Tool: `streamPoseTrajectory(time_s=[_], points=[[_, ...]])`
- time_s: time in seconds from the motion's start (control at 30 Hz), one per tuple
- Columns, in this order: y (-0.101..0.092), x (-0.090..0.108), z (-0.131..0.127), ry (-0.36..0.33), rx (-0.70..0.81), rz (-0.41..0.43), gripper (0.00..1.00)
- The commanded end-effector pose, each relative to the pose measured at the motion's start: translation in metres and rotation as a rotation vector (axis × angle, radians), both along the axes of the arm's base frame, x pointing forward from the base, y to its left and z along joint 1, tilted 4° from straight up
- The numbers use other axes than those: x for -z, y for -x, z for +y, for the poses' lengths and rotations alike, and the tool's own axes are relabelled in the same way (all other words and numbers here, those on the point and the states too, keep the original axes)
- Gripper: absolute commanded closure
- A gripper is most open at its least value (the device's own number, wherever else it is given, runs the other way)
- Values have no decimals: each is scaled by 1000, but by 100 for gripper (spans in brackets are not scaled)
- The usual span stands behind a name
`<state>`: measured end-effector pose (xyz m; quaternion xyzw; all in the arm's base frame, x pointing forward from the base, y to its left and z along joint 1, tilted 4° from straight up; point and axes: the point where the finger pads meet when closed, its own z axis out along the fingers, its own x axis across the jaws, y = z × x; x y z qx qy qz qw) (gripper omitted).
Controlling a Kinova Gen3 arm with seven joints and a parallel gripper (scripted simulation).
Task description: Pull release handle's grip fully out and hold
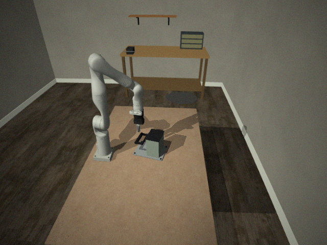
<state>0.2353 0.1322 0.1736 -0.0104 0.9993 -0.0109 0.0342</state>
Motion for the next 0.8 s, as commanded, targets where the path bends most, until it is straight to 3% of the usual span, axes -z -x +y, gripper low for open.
streamPoseTrajectory(time_s=[0.0,0.77], points=[[0,0,1,-1,22,-2,100],[3,0,3,-8,122,-5,100]])
